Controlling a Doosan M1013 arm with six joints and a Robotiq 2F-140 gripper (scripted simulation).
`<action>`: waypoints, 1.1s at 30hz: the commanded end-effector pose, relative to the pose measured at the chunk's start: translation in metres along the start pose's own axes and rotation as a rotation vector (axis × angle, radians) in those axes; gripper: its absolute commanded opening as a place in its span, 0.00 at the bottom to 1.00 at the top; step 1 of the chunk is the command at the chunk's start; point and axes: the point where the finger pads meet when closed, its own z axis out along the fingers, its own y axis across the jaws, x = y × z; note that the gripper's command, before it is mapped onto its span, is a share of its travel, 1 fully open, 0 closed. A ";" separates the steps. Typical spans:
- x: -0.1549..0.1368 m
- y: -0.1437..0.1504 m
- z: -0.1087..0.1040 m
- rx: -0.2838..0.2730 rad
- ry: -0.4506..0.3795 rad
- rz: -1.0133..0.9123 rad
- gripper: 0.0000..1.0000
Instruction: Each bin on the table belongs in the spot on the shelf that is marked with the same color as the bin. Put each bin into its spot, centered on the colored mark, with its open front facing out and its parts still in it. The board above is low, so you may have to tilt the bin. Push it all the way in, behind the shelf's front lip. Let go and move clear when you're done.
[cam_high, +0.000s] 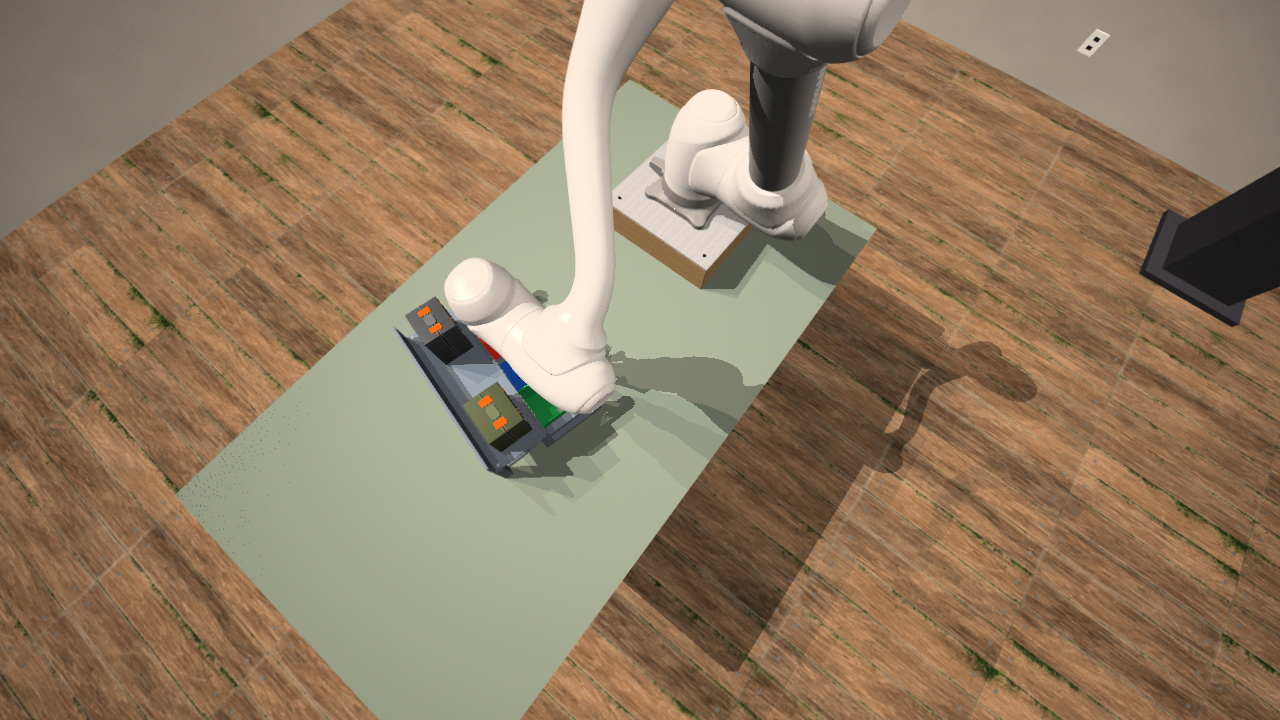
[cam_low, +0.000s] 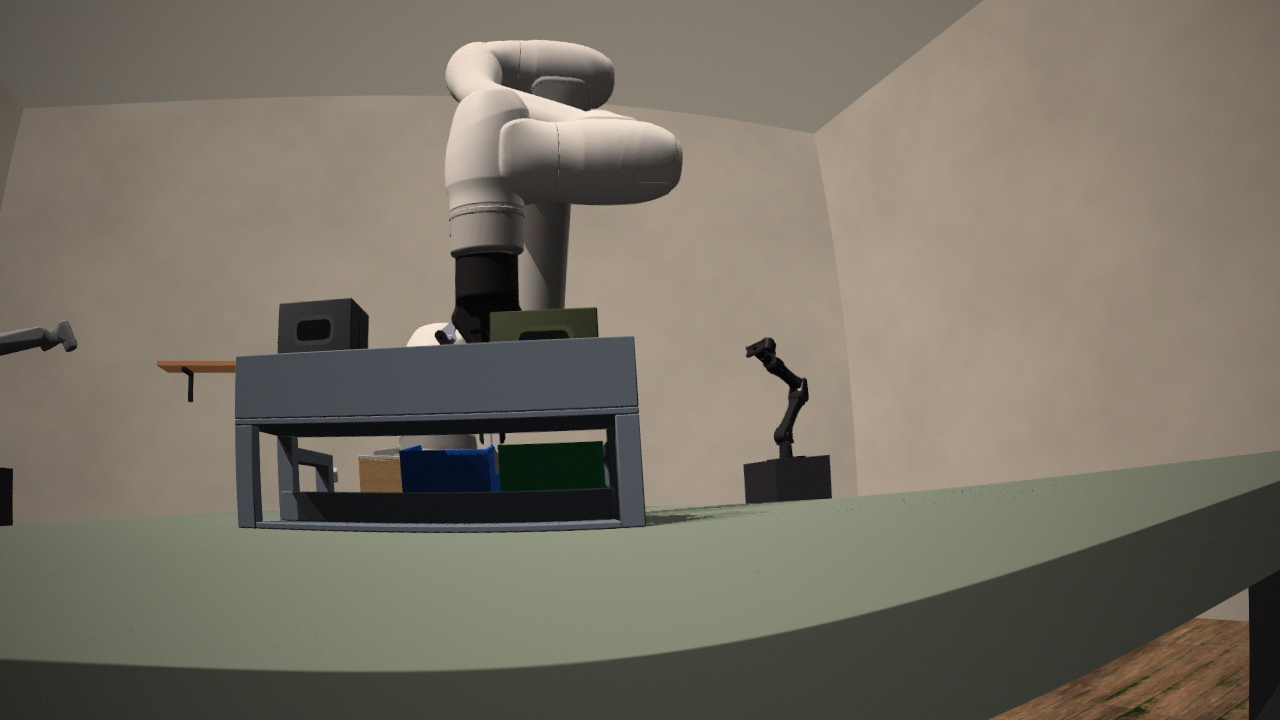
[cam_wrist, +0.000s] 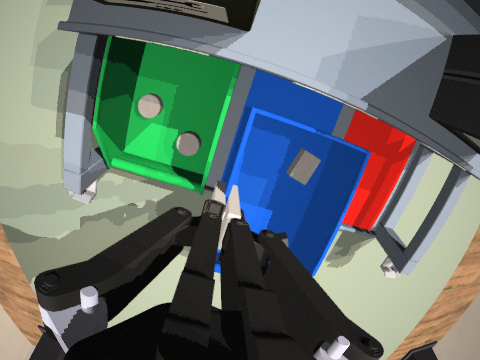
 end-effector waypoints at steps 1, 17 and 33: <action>0.004 -0.001 -0.002 0.003 0.001 -0.004 0.10; 0.007 -0.001 -0.002 0.003 0.005 -0.004 0.10; 0.016 -0.001 -0.003 0.003 0.015 -0.004 0.10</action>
